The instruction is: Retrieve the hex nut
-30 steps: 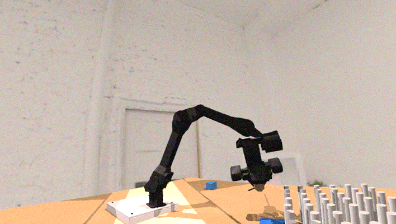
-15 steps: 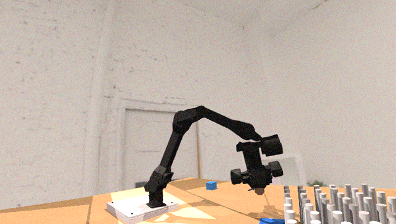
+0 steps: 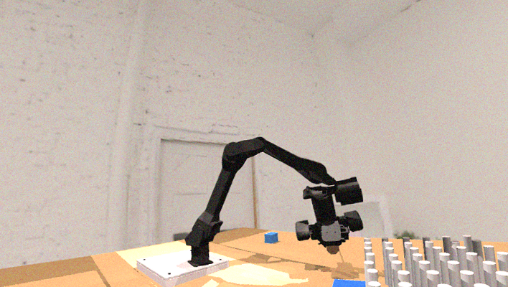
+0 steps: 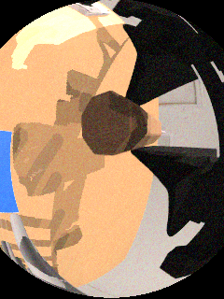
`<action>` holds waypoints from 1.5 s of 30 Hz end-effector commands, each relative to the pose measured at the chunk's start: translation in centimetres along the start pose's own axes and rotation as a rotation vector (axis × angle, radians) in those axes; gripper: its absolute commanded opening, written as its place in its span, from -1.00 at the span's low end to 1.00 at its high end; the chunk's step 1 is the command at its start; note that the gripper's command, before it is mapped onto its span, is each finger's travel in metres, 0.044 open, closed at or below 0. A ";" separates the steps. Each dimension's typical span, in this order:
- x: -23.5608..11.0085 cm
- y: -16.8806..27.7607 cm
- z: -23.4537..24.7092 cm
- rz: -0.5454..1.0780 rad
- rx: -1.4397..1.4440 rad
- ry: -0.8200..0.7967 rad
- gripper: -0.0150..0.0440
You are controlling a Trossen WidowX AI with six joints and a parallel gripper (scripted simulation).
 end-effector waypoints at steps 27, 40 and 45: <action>2.1 -1.4 -0.8 0.008 0.007 0.005 -0.49; 3.0 -2.0 -1.1 0.008 0.007 0.005 -0.49; 3.3 -2.2 -1.3 0.008 0.008 0.005 -0.49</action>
Point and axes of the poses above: the point midway between the two fingers, 35 mm back from their tips, its own x axis out along the fingers, its own z axis across the jaws, y = z × x, the point moved 10 cm from there along -x, back along the fingers, and after that the axes turned 5 degrees about x, right-handed, at the moved point
